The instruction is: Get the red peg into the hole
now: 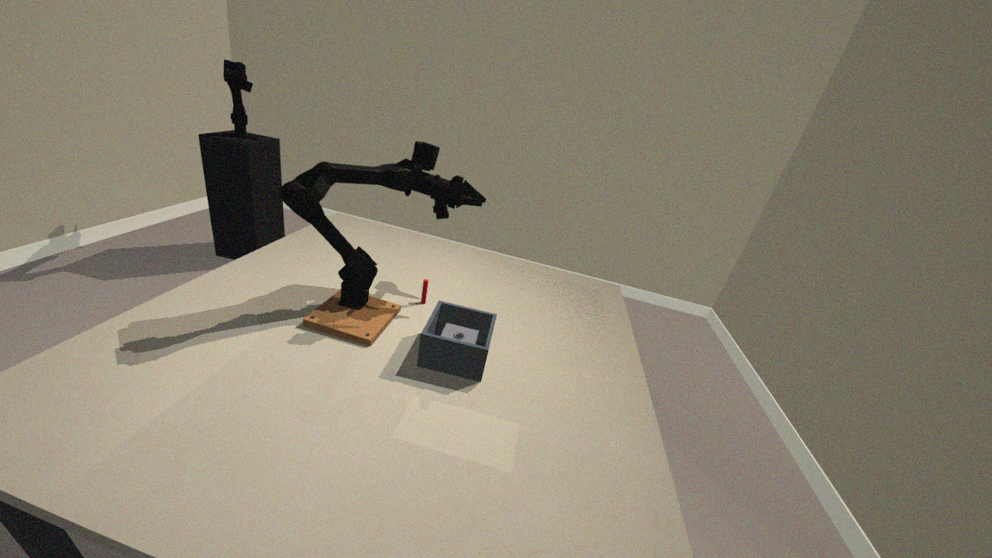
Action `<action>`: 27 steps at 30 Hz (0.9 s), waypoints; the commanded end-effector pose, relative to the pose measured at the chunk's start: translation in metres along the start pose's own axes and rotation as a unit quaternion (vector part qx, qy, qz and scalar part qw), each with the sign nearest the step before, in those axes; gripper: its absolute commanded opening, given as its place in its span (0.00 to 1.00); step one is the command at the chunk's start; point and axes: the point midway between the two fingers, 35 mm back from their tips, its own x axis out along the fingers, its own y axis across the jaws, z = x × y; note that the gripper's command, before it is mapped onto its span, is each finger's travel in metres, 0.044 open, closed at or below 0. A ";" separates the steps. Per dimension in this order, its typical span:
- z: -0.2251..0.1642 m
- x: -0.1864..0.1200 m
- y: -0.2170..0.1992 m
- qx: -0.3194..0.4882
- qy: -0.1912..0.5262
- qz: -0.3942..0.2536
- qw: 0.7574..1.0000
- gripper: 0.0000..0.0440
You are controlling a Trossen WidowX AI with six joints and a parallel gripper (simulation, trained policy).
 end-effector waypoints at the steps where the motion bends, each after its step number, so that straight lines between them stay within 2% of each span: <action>1: 0.002 0.001 -0.001 -0.016 -0.006 -0.003 1.000 0.95; 3: 0.006 0.003 -0.002 -0.049 -0.017 -0.008 0.999 1.00; 14: 0.032 0.011 -0.007 -0.223 -0.077 -0.048 0.971 1.00; 20: 0.047 0.013 -0.009 -0.312 -0.108 -0.079 0.941 1.00; 27: 0.068 0.014 -0.010 -0.407 -0.144 -0.125 0.893 1.00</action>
